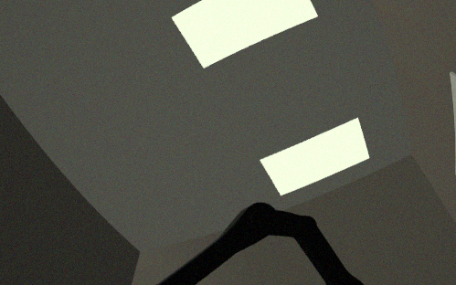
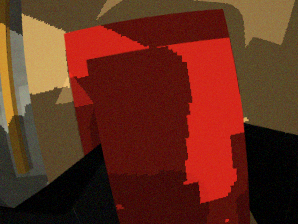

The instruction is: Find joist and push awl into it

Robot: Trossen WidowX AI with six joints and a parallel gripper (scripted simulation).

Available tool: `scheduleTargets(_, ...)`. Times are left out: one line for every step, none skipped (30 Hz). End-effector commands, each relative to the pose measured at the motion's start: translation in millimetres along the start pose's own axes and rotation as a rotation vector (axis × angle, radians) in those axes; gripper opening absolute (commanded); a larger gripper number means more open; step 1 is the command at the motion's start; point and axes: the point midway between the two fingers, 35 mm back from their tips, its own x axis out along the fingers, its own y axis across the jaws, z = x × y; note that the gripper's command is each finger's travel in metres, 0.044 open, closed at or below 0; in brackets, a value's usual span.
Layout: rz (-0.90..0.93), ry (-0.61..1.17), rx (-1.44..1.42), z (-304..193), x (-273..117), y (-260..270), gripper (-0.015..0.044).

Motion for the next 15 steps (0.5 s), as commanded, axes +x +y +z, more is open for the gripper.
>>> scheduleTargets(0.000,0.000,0.000,0.0,0.0,0.0,0.0000)
scheduleTargets(0.000,0.000,0.000,0.0,0.0,0.0,0.0000)
scheduleTargets(0.000,0.000,0.000,0.0,0.0,0.0,0.0000)
scheduleTargets(0.000,0.000,0.000,0.0,0.0,0.0,0.0000)
scheduleTargets(0.000,0.000,0.000,0.0,0.0,0.0,0.0000)
scheduleTargets(0.000,0.000,0.000,0.0,0.0,0.0,0.0000)
scheduleTargets(0.000,0.000,0.000,0.0,0.0,0.0,0.0000)
scheduleTargets(0.000,0.000,0.000,0.0,0.0,0.0,0.0000)
scheduleTargets(0.002,0.002,0.001,-0.5,0.1,2.4,0.0000)
scheduleTargets(0.004,0.003,0.002,-0.9,0.2,2.5,0.0000)
scheduleTargets(0.004,0.003,0.002,-0.9,0.2,1.2,0.0000)
scheduleTargets(0.004,0.003,0.002,-0.9,0.3,-1.0,0.0000)
scheduleTargets(0.004,0.003,0.002,-1.0,0.3,-3.4,0.0000)
scheduleTargets(0.004,0.004,0.002,-1.0,0.4,-5.8,0.0000)
scheduleTargets(0.003,0.004,0.002,-1.0,0.4,-8.2,0.0000)
